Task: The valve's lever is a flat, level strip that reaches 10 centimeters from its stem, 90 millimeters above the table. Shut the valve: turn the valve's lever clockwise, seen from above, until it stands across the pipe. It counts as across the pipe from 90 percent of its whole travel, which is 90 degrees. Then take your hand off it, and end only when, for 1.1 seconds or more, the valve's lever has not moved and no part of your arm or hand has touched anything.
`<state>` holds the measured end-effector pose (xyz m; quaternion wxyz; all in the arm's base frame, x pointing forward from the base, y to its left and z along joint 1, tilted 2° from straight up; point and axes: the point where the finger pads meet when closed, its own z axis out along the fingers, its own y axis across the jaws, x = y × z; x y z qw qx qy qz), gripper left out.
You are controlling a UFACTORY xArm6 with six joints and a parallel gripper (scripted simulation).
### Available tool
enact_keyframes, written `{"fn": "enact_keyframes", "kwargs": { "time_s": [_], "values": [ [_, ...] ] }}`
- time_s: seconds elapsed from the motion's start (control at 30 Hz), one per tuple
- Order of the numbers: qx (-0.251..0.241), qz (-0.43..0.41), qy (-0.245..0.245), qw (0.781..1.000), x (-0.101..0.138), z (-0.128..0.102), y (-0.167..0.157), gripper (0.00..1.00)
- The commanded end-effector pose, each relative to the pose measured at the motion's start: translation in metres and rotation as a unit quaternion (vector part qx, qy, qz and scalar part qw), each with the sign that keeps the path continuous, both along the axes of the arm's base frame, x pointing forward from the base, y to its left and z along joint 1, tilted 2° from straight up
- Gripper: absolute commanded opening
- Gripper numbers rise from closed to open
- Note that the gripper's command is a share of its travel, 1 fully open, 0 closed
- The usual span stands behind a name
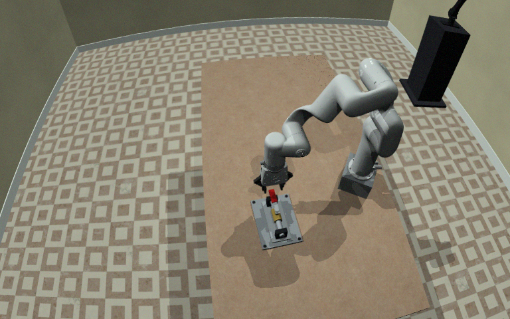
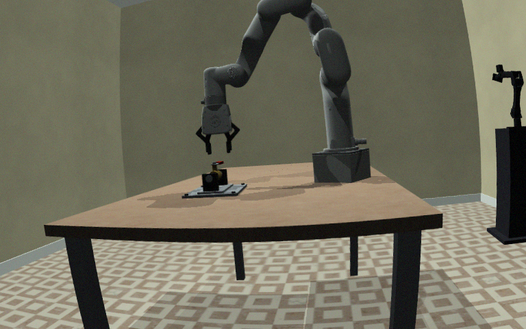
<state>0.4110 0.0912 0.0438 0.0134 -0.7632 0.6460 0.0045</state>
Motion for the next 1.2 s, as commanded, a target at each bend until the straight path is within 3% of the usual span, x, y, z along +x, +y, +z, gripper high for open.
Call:
{"fn": "enact_keyframes", "kwargs": {
  "time_s": [0.0,1.17],
  "values": [
    [0.0,0.0,-0.002,1.0,0.001,-0.005,0.0,0.68],
    [0.0,0.0,-0.002,1.0,0.002,-0.017,0.001,0.68]
  ]
}}
